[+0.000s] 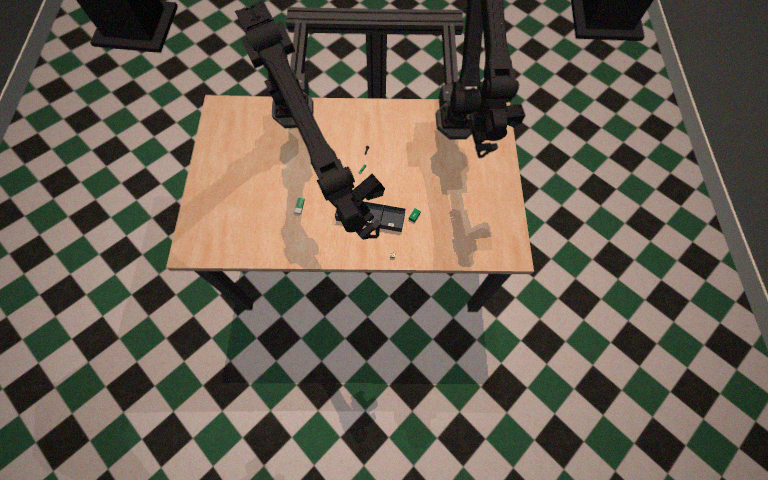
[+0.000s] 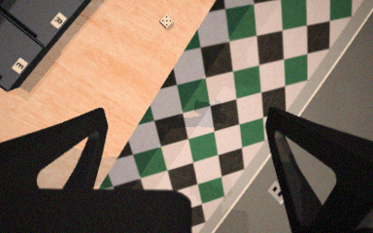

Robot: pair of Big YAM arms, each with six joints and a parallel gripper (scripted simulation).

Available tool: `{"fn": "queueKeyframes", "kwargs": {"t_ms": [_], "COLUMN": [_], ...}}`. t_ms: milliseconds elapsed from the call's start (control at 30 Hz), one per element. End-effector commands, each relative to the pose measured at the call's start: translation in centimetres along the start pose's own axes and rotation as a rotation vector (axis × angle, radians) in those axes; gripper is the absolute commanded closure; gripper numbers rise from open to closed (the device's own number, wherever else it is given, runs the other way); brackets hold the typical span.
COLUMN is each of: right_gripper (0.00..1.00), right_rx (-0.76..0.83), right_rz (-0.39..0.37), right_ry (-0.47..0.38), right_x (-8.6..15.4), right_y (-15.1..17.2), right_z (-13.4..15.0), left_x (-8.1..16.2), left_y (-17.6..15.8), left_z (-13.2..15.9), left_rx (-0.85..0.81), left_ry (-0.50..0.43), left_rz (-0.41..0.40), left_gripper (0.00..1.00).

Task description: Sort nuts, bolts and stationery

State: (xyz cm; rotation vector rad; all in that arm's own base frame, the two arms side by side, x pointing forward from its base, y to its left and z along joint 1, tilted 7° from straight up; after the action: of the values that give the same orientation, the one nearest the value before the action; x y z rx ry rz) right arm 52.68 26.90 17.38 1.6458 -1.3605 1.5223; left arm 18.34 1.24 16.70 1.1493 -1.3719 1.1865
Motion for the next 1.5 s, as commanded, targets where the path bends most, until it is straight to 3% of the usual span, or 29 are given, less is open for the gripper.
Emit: {"fn": "queueKeyframes", "kwargs": {"t_ms": [0, 500, 700, 900, 967, 1067, 1100, 1133, 1200, 1333, 1367, 1467], "right_gripper": [0.0, 0.0, 0.0, 0.0, 0.0, 0.0, 0.0, 0.0, 0.0, 0.0, 0.0, 0.0], "right_rx": [0.0, 0.0, 0.0, 0.0, -0.086, -0.152, -0.14, -0.2, -0.292, -0.339, -0.383, -0.413], "right_rz": [0.0, 0.0, 0.003, 0.003, 0.041, 0.008, 0.063, 0.01, -0.006, -0.006, -0.046, -0.023], "right_ry": [0.0, 0.0, 0.001, 0.001, 0.011, 0.021, 0.014, 0.027, 0.042, 0.049, 0.065, 0.064], "right_x": [0.0, 0.0, -5.3, -7.1, -4.5, -4.0, -2.2, -3.8, -3.8, -3.7, -5.8, -5.7], "right_y": [0.0, 0.0, 0.8, 1.1, 1.7, 2.8, 0.3, 3.4, 4.7, 5.4, 6.3, 5.7], "right_z": [0.0, 0.0, 2.5, 3.2, 0.5, -0.2, -0.8, -0.6, -1.1, -1.4, -1.0, 0.4], "left_x": [0.2, 0.2, 0.2, 0.2, 0.2, 0.2, 0.2, 0.2, 0.2, 0.2, 0.2, 0.2], "left_y": [0.2, 0.2, 0.2, 0.2, 0.2, 0.2, 0.2, 0.2, 0.2, 0.2, 0.2, 0.2], "left_z": [-0.1, -0.1, -0.1, -0.1, -0.1, -0.1, -0.1, -0.1, -0.1, -0.1, -0.1, -0.1], "left_rx": [0.016, 0.016, 0.016, 0.016, 0.016, 0.016, 0.016, 0.016, 0.016, 0.016, 0.016, 0.016], "left_ry": [0.002, 0.002, 0.002, 0.002, 0.002, 0.002, 0.002, 0.002, 0.002, 0.002, 0.002, 0.002], "left_rz": [0.003, 0.003, 0.003, 0.003, 0.003, 0.003, 0.003, 0.003, 0.003, 0.003, 0.003, 0.003], "left_gripper": [0.0, 0.0, 0.0, 0.0, 0.0, 0.0, 0.0, 0.0, 0.0, 0.0, 0.0, 0.0]}}
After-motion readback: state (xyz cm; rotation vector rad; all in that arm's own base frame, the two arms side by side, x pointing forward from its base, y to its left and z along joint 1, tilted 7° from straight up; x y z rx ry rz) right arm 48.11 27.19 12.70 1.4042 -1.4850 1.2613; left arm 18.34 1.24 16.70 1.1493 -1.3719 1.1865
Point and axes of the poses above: on each arm, the point where the finger pads meet when closed, its own x axis back along the fingers, its own y axis across the jaws, z = x × y, the point moved 3 cm from there along x, back along the fingers, and after that the axes turned 11 degrees about -x, right-handed, at the moved point
